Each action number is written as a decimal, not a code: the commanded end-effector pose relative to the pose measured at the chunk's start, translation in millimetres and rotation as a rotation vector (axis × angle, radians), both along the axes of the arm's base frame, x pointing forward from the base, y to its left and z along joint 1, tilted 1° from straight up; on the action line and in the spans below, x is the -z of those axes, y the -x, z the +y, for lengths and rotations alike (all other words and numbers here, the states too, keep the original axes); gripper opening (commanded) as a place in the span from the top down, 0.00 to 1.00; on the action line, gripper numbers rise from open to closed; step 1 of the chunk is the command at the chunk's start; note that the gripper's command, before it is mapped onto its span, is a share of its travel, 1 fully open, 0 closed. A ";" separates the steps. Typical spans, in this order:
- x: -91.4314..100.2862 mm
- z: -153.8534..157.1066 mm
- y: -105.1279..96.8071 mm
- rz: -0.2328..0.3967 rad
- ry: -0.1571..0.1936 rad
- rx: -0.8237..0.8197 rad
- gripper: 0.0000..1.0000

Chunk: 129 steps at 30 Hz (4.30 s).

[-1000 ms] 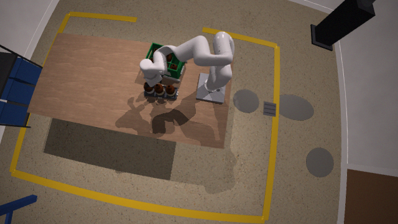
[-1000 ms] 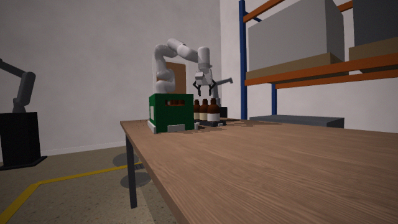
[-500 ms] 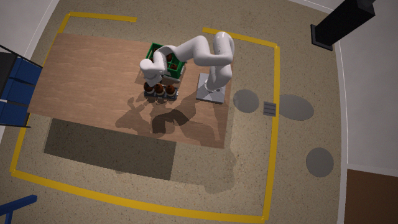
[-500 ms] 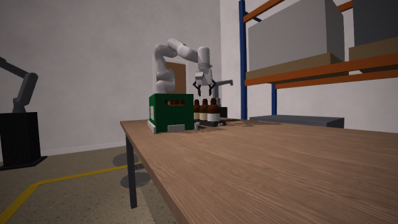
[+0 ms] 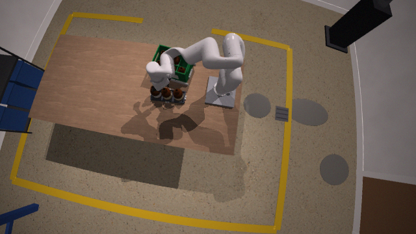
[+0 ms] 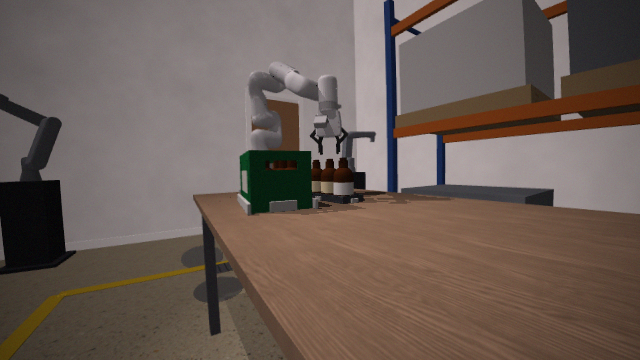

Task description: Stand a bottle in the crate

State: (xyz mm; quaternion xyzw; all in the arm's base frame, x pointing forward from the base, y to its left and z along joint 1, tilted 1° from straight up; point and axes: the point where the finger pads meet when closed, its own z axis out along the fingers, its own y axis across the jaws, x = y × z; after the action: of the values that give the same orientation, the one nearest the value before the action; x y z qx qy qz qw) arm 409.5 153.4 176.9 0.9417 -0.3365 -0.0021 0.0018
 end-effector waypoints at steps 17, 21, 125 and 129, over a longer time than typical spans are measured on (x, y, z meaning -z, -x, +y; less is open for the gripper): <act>-1.5 0.4 -1.0 -0.004 -0.001 0.000 0.35; -1.5 0.4 -1.0 -0.004 -0.001 0.000 0.35; 39.0 -0.3 -1.1 -0.004 -0.001 0.000 0.35; 39.0 -0.3 -1.1 -0.004 -0.001 0.000 0.35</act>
State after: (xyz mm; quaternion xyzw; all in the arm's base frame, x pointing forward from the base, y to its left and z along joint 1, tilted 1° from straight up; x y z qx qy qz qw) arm 409.6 152.7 136.5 0.9417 -0.3365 -0.0020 0.0017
